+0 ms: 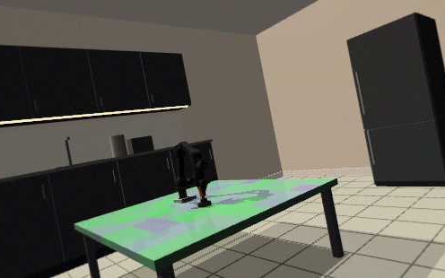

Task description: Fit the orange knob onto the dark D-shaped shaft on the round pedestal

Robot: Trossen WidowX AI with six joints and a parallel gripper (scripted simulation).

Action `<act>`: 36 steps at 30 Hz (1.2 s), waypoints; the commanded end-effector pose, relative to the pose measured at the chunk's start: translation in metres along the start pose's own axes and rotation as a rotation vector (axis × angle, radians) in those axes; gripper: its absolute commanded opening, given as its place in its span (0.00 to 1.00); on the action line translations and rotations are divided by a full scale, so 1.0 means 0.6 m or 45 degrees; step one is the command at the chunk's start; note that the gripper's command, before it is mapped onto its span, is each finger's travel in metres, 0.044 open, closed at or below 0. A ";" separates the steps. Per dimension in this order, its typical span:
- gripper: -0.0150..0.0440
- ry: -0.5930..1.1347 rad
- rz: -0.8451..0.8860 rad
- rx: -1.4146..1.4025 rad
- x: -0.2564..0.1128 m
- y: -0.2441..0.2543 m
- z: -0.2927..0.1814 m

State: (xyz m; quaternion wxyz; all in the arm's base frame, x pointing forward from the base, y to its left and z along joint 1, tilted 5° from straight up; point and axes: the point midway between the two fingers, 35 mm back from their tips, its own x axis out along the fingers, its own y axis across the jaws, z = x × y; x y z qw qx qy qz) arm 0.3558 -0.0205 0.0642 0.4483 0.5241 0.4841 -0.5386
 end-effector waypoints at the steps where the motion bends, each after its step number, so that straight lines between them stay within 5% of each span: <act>1: 0.25 -0.002 0.003 0.006 0.001 0.003 0.000; 36: 0.25 -0.002 0.003 0.272 -0.004 -0.001 0.000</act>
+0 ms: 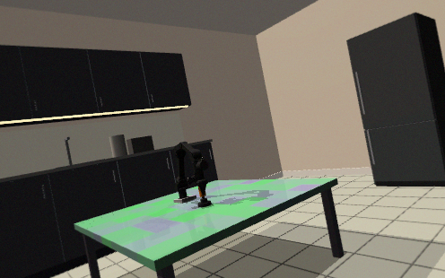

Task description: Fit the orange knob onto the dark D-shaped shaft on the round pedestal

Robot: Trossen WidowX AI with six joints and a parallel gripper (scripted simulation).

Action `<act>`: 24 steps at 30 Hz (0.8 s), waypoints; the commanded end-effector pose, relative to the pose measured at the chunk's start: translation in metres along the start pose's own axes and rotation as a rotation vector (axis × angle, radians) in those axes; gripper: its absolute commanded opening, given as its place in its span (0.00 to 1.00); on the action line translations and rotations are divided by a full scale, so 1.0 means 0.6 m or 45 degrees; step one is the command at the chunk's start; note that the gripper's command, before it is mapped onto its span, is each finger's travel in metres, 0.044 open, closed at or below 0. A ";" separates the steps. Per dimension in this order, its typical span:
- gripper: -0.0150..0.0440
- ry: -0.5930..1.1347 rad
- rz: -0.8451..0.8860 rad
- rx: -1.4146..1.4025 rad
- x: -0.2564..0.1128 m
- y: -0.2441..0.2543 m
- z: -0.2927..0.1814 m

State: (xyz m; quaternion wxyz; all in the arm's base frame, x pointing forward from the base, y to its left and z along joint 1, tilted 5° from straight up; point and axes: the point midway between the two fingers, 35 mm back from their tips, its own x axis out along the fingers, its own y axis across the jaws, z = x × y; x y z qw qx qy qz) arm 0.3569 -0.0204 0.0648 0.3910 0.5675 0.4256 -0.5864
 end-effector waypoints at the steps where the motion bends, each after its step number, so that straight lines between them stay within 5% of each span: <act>1: 0.25 -0.001 0.004 0.007 -0.003 -0.003 0.001; 24: 0.25 -0.001 0.004 0.007 -0.006 -0.001 0.001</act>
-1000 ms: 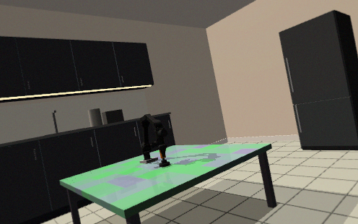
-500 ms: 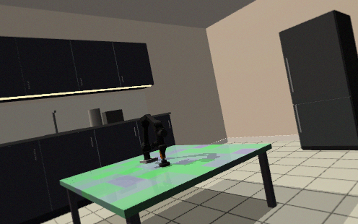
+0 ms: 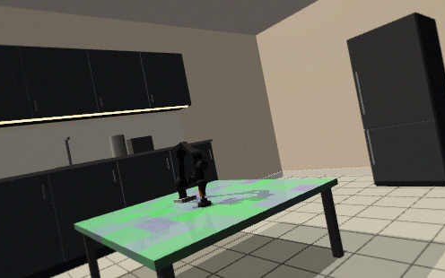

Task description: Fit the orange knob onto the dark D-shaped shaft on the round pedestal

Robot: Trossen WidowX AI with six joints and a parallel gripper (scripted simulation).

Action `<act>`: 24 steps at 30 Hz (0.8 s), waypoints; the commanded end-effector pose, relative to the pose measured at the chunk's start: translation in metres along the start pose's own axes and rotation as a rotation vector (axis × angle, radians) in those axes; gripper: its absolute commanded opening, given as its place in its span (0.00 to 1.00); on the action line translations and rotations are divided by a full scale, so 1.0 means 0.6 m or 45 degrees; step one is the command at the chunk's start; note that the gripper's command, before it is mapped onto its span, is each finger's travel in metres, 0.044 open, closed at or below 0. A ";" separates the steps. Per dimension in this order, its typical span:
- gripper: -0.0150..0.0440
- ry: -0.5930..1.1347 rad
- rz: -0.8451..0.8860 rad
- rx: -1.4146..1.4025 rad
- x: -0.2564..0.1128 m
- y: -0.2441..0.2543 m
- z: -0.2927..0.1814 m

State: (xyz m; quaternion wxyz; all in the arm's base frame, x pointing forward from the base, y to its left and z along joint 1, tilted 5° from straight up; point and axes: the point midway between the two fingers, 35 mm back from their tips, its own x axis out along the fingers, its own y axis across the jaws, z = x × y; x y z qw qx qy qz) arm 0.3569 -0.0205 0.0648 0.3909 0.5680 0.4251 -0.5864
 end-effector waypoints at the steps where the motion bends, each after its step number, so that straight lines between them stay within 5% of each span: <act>1: 0.25 -0.001 0.003 0.005 -0.007 -0.001 0.001; 24: 0.25 -0.001 0.003 0.272 -0.001 -0.002 0.001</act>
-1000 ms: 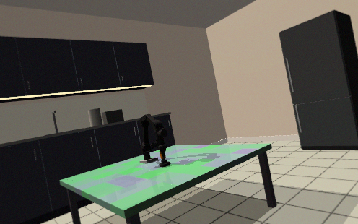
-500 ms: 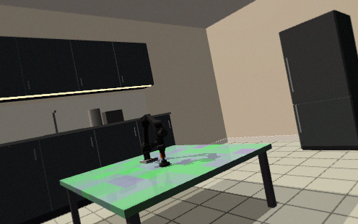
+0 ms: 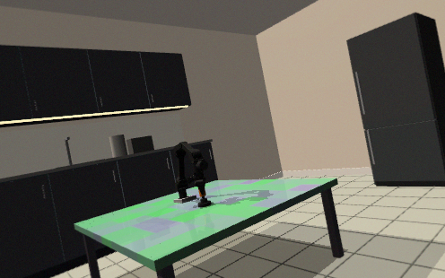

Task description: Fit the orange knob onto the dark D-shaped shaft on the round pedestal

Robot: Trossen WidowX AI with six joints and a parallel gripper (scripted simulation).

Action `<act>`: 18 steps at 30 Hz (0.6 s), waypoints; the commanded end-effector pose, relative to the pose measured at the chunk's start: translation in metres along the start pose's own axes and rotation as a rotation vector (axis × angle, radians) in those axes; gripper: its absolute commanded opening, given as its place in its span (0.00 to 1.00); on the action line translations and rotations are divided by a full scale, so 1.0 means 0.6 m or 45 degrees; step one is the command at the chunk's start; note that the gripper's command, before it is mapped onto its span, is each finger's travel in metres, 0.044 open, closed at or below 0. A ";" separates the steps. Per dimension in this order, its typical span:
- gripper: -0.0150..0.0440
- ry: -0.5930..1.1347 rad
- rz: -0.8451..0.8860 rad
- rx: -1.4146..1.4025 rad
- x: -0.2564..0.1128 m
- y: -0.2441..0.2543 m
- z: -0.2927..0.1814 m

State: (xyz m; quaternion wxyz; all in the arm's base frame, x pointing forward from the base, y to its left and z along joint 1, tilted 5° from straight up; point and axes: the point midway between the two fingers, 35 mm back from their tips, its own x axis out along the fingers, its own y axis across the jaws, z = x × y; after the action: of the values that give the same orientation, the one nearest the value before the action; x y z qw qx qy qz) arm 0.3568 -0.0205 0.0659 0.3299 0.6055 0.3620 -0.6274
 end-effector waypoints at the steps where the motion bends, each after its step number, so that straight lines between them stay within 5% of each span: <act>1: 0.25 0.000 0.003 0.007 0.002 -0.002 0.001; 18: 0.25 0.000 0.003 0.007 0.005 -0.003 0.001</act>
State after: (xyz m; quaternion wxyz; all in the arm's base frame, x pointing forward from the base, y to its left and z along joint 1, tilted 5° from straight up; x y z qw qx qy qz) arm 0.3554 -0.0204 0.0638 0.3299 0.6065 0.3609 -0.6269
